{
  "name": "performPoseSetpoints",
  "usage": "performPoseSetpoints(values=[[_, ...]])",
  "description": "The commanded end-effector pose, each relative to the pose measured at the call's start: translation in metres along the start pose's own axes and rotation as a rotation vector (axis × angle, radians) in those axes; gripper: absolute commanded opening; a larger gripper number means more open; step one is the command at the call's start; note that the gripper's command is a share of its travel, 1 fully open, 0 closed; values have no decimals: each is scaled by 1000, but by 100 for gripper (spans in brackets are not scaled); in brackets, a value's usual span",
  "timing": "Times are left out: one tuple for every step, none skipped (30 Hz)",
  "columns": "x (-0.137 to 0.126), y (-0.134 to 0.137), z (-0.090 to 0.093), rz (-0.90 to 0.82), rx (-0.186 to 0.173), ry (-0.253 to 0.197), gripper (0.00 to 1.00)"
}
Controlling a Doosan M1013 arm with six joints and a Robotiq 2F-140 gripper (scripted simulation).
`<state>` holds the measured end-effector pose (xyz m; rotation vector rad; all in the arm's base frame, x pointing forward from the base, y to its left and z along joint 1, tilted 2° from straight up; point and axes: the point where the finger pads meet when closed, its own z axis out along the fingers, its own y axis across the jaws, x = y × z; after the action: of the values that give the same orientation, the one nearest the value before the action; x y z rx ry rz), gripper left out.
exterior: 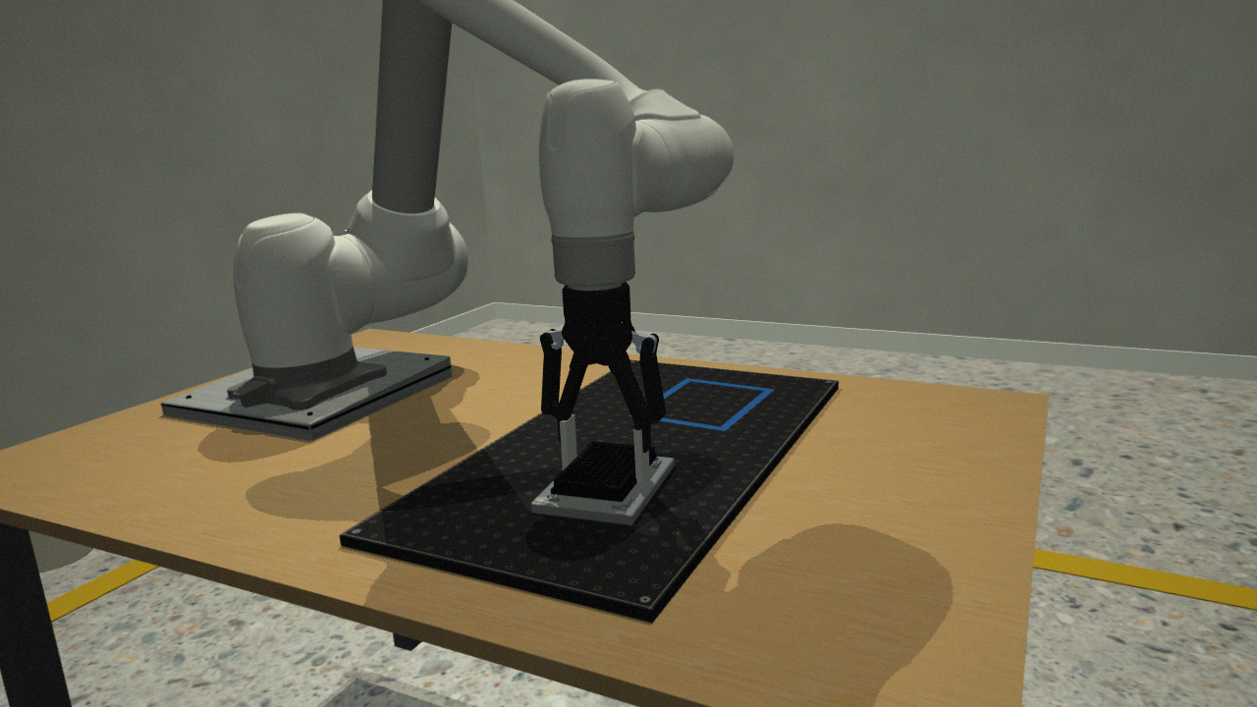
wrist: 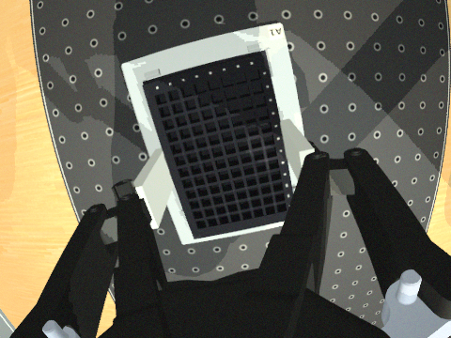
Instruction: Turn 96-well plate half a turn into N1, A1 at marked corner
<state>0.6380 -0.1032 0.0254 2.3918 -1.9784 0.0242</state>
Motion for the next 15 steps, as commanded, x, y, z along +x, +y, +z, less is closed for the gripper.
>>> performPoseSetpoints(values=[[0,0,0,0,0,0,0],[0,0,0,0,0,0,0],[0,0,1,0,0,0,0],[0,0,1,0,0,0,0],[0,0,1,0,0,0,0],[0,0,1,0,0,0,0],[0,0,1,0,0,0,0],[0,0,1,0,0,0,0],[0,0,2,0,0,0,0],[0,0,2,0,0,0,0],[0,0,2,0,0,0,0],[0,0,2,0,0,0,0],[0,0,2,0,0,0,0],[0,0,2,0,0,0,0],[0,0,2,0,0,0,0]])
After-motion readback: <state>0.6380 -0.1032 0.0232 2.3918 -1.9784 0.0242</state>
